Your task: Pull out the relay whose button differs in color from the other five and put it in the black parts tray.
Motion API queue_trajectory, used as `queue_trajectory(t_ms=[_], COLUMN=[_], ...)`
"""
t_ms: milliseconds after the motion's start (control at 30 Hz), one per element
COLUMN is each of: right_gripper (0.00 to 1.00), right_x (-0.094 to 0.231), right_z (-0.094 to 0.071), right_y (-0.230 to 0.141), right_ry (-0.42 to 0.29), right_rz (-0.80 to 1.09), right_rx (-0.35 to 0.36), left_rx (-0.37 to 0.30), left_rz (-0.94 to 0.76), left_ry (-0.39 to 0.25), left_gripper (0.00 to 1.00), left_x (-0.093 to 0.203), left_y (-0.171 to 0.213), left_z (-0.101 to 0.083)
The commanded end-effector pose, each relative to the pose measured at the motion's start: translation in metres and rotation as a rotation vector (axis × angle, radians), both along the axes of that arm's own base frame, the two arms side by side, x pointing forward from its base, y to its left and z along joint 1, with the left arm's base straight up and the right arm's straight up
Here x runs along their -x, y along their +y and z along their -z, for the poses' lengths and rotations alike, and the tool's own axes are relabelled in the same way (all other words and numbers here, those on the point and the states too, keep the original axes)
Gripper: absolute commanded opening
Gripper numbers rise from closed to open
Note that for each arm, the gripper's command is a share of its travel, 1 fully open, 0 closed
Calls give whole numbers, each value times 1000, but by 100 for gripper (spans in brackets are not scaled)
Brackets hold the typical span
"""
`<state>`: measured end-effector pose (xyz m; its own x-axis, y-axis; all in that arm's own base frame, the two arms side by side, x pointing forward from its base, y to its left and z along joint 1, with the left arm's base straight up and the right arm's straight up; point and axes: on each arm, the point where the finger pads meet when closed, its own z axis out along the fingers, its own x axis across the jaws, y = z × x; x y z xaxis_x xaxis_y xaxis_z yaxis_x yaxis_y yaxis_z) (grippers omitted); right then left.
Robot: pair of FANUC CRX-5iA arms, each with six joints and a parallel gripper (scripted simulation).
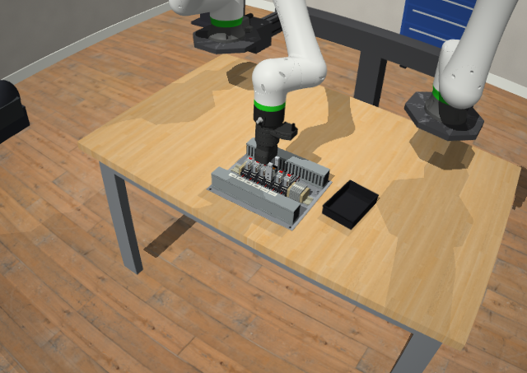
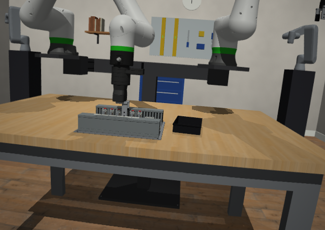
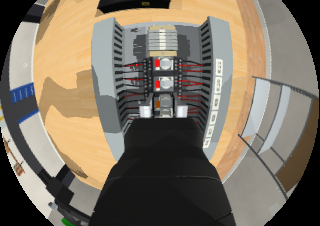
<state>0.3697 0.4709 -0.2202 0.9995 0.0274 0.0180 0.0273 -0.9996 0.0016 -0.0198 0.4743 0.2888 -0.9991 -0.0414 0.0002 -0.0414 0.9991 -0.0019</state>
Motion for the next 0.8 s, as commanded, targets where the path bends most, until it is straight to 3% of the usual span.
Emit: queue_trajectory(t_ms=[0,767], right_gripper=[0,0], right_x=[0,-1], right_z=[-1,-1], right_y=[1,1], right_ry=[-7,20], right_rz=[0,0], right_rx=[-2,-1], left_rx=[-2,-2], left_rz=[0,0], left_ry=[0,0], left_gripper=[100,100], left_x=[0,0], left_y=[0,0], left_z=[-1,-1])
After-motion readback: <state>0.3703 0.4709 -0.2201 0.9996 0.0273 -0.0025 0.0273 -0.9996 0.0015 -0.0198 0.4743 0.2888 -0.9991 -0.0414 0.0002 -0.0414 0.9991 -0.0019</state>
